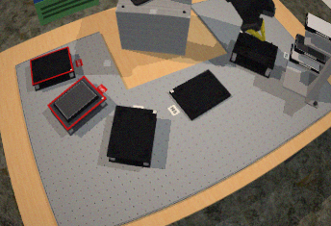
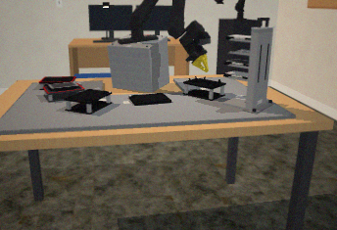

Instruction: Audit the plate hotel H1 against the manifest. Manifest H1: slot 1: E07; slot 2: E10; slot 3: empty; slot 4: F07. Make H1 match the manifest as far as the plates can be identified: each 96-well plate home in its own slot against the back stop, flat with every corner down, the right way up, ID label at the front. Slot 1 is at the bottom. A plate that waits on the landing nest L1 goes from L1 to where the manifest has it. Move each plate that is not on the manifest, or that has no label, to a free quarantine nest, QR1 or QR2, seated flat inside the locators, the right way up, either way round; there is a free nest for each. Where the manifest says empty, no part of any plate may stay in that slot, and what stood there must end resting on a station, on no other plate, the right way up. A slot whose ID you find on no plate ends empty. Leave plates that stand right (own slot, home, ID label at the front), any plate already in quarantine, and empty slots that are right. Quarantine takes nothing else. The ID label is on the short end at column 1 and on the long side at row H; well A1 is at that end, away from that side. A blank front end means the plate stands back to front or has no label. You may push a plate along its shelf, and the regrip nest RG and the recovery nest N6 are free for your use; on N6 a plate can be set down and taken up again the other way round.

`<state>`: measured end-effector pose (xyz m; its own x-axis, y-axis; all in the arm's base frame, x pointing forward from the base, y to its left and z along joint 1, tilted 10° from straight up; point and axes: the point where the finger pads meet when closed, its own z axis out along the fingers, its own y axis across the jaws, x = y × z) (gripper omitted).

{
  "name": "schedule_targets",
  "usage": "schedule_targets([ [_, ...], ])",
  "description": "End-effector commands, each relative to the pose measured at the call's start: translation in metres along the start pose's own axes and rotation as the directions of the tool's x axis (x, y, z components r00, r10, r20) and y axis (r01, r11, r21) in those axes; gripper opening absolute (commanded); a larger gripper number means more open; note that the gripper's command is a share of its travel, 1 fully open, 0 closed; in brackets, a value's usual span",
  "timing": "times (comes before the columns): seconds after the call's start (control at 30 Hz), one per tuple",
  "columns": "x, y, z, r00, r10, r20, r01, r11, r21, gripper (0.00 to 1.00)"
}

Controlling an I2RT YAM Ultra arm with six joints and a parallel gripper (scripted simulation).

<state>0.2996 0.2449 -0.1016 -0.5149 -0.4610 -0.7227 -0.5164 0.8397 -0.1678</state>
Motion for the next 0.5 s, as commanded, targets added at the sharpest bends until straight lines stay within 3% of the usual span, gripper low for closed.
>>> schedule_targets([
  [0.0,-0.03,0.005,-0.001,0.997,0.027,0.078,-0.027,1.0,-0.008,0.0],
  [0.17,-0.03,0.005,-0.001,0.997,0.027,0.078,-0.027,1.0,-0.008,0.0],
  [0.23,-0.011,0.002,-0.01,1.0,0.005,0.019,-0.005,1.0,-0.003,0.0],
  [0.47,-0.022,0.002,-0.024,1.0,0.004,0.014,-0.004,1.0,-0.002,0.0],
])
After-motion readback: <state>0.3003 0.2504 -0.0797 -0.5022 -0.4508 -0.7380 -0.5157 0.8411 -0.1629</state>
